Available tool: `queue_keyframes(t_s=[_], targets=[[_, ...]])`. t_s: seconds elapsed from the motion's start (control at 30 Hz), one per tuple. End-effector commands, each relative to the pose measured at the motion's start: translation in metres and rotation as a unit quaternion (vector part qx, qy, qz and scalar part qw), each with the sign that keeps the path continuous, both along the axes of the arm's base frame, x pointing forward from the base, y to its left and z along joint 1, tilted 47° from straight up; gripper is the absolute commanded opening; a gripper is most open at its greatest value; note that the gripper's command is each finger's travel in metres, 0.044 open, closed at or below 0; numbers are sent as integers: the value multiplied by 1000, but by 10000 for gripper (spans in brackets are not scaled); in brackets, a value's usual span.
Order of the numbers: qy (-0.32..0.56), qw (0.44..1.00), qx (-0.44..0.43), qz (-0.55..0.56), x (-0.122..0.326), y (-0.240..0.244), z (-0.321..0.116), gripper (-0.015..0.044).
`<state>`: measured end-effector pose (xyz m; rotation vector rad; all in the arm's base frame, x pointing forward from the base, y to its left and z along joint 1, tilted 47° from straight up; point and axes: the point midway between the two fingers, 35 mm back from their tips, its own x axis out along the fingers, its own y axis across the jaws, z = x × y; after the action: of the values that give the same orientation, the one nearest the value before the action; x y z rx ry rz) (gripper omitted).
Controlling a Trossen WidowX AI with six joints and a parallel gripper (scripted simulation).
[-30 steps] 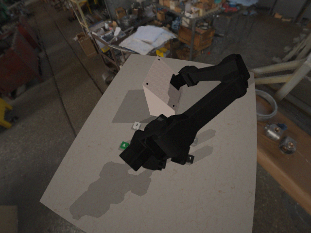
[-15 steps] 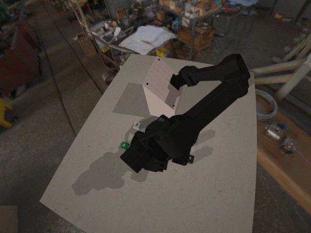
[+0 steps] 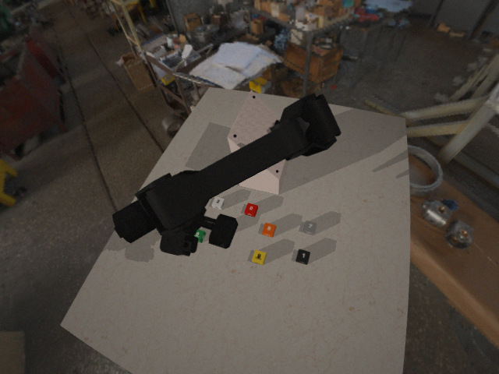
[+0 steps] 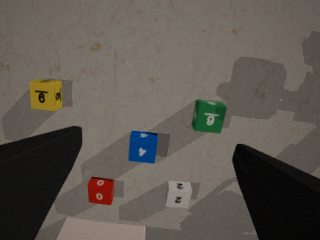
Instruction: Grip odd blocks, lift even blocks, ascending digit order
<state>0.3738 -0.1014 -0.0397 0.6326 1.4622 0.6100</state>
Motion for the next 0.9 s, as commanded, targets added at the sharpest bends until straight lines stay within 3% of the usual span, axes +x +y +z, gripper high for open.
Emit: queue_keyframes(t_s=[0.0, 0.87], targets=[[3, 1000, 4, 1, -15, -35, -43, 400], [3, 1000, 5, 1, -17, -38, -46, 400]])
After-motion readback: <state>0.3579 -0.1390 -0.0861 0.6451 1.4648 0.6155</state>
